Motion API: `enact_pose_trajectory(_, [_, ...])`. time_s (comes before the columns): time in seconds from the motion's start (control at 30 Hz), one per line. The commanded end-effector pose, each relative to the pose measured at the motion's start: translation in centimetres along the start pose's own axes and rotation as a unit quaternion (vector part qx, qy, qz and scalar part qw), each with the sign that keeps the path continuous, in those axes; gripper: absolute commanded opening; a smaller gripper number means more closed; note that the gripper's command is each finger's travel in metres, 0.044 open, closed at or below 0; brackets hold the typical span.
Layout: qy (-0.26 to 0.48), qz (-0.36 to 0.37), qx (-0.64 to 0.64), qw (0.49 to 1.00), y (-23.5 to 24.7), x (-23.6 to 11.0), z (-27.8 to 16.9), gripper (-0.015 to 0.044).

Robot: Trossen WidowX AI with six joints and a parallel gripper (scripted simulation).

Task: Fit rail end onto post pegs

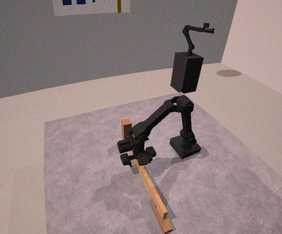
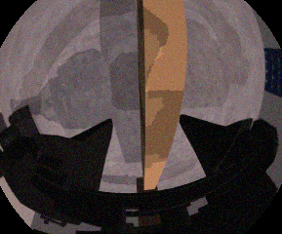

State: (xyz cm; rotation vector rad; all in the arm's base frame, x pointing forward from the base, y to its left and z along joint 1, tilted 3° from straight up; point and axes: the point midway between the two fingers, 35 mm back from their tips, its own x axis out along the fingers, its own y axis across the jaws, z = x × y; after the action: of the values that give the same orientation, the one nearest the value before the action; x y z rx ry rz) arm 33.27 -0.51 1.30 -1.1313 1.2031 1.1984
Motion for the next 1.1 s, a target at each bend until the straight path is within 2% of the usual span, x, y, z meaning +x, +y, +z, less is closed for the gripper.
enact_pose_trajectory(0.0, [0.003,-0.001,0.001,1.000,-0.05,0.07,-0.06,0.0335])
enact_pose_trajectory(0.33, [0.003,-0.001,0.001,1.000,-0.05,0.07,-0.06,0.0073])
enact_pose_trajectory(0.57, [0.003,-0.001,0.001,1.000,-0.05,0.07,-0.06,0.0026])
enact_pose_trajectory(0.6, [0.003,-0.001,0.001,1.000,-0.05,0.07,-0.06,0.0000])
enact_pose_trajectory(1.07, [0.002,-0.001,0.001,1.000,-0.05,-0.09,0.02,0.0000])
